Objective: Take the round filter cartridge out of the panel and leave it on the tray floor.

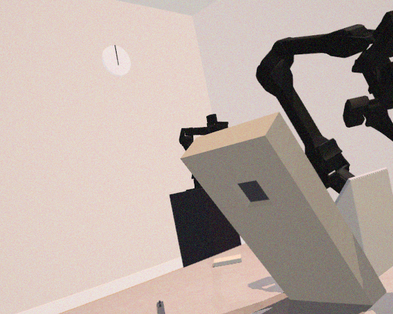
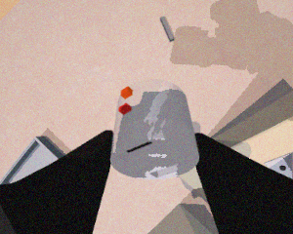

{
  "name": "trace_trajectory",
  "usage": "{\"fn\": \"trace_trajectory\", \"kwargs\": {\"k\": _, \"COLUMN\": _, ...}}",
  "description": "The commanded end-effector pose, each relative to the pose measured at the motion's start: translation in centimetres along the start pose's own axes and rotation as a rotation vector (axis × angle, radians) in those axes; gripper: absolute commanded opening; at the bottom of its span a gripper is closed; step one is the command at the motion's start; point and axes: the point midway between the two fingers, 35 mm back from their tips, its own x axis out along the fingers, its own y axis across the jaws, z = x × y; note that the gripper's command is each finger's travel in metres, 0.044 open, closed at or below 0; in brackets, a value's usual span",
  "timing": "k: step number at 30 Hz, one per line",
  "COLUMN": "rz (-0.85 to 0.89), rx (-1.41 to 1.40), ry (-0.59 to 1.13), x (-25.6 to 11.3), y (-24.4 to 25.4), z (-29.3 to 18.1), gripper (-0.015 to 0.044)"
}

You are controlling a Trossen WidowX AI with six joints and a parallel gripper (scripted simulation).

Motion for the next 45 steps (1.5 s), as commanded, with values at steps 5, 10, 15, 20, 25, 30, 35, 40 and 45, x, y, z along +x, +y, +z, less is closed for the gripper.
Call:
{"fn": "trace_trajectory", "kwargs": {"k": 5, "rz": 0.181, "rx": -0.354, "ry": -0.035, "x": 1.1, "y": 6.7, "z": -1.2, "gripper": 0.0000}}
{"fn": "trace_trajectory", "kwargs": {"k": 10, "rz": 0.195, "rx": -0.381, "ry": -0.039, "x": 1.1, "y": 7.2, "z": -1.3, "gripper": 0.0000}}
{"fn": "trace_trajectory", "kwargs": {"k": 15, "rz": 0.196, "rx": -0.383, "ry": -0.040, "x": 1.2, "y": 7.2, "z": -1.3, "gripper": 0.0000}}
{"fn": "trace_trajectory", "kwargs": {"k": 20, "rz": 0.231, "rx": -0.435, "ry": -0.045, "x": 1.9, "y": 9.2, "z": -2.6, "gripper": 0.0000}}
{"fn": "trace_trajectory", "kwargs": {"k": 25, "rz": 0.290, "rx": -0.528, "ry": -0.052, "x": 3.2, "y": 12.4, "z": -5.2, "gripper": 0.0000}}
{"fn": "trace_trajectory", "kwargs": {"k": 30, "rz": 0.347, "rx": -0.626, "ry": -0.054, "x": 4.5, "y": 15.0, "z": -8.2, "gripper": 0.0000}}
{"fn": "trace_trajectory", "kwargs": {"k": 35, "rz": 0.402, "rx": -0.725, "ry": -0.050, "x": 5.8, "y": 16.9, "z": -11.4, "gripper": 0.0000}}
{"fn": "trace_trajectory", "kwargs": {"k": 40, "rz": 0.455, "rx": -0.826, "ry": -0.041, "x": 7.1, "y": 18.2, "z": -14.8, "gripper": 0.0000}}
{"fn": "trace_trajectory", "kwargs": {"k": 45, "rz": 0.504, "rx": -0.923, "ry": -0.026, "x": 8.3, "y": 18.8, "z": -18.0, "gripper": 0.0000}}
